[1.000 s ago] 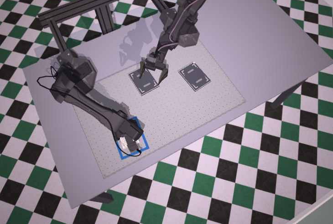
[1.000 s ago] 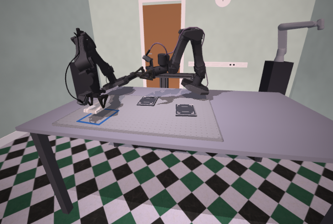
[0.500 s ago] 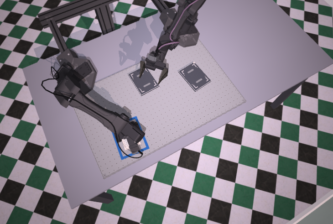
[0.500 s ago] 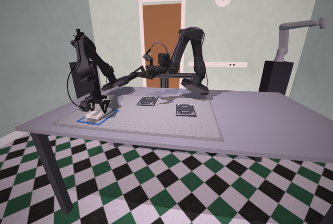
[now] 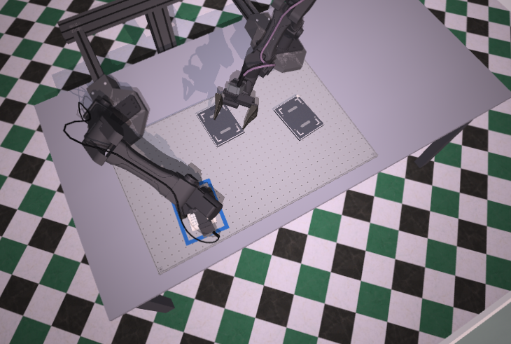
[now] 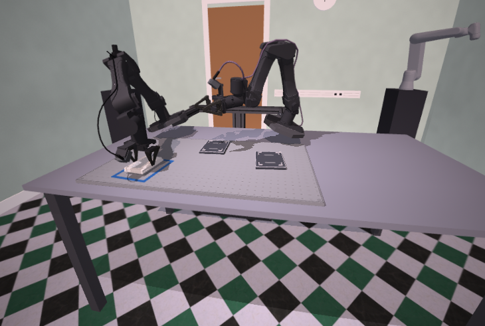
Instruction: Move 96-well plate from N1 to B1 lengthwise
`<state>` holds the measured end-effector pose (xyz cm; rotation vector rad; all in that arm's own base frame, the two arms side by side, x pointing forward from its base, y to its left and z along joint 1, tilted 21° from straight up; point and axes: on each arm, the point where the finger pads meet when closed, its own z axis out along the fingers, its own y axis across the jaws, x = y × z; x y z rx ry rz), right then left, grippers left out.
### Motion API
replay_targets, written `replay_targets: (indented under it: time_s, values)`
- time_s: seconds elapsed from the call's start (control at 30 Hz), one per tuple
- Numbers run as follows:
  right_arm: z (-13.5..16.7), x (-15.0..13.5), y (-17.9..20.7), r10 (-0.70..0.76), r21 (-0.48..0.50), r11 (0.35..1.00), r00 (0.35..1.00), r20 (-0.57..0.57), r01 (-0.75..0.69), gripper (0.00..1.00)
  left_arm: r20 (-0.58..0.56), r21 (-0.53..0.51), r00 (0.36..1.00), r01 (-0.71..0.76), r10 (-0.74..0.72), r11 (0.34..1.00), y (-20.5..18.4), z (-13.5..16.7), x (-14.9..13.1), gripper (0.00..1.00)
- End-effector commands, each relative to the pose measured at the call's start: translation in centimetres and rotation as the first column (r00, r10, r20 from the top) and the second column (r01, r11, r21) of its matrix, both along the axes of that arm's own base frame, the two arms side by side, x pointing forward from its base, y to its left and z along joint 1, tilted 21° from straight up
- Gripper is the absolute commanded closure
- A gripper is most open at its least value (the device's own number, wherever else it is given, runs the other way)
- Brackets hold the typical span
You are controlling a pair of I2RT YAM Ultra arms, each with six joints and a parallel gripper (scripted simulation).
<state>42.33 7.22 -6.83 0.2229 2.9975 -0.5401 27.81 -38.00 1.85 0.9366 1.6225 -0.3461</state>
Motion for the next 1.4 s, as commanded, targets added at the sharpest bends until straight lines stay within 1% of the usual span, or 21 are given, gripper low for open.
replay_targets:
  time_s: [0.0,0.07,0.4,0.87,0.9,1.2,1.27,1.37]
  values:
    - [0.4,1.0,-0.2,0.008,0.002,1.0,0.999,0.036,-0.008,0.21,0.011,-0.019,1.0,0.016,-0.016,1.0,-0.6,0.8,-0.3,0.0]
    - [0.1,0.6,-0.3,0.008,-0.002,1.0,1.0,0.024,-0.008,0.21,0.011,-0.019,1.0,0.016,-0.016,1.0,-0.6,0.8,-0.3,0.0]
    - [-0.7,0.3,-0.6,0.009,-0.005,1.0,1.0,0.016,-0.009,0.21,0.011,-0.019,1.0,0.016,-0.016,1.0,-0.6,0.8,-0.3,0.0]
    - [-1.2,0.2,-0.9,0.008,-0.005,1.0,1.0,0.017,-0.008,0.21,0.011,-0.019,1.0,0.016,-0.016,1.0,-0.6,0.8,-0.3,0.0]
    - [-0.7,0.0,-0.6,0.007,-0.005,1.0,1.0,0.017,-0.007,0.21,0.011,-0.019,1.0,0.016,-0.016,1.0,-0.6,0.8,-0.3,0.0]
    - [-0.6,0.2,-0.5,0.007,-0.004,1.0,1.0,0.022,-0.007,0.21,0.011,-0.019,1.0,0.016,-0.016,1.0,-0.6,0.8,-0.3,0.0]
    - [-0.6,0.2,-0.5,0.007,-0.004,1.0,1.0,0.022,-0.007,0.0,0.011,-0.019,1.0,0.016,-0.016,1.0,-0.6,0.8,-0.3,0.0]
    - [0.5,0.9,-0.2,0.009,0.005,1.0,0.999,0.05,-0.009,0.0,0.011,-0.019,1.0,0.016,-0.016,1.0,-0.6,0.8,-0.3,0.0]
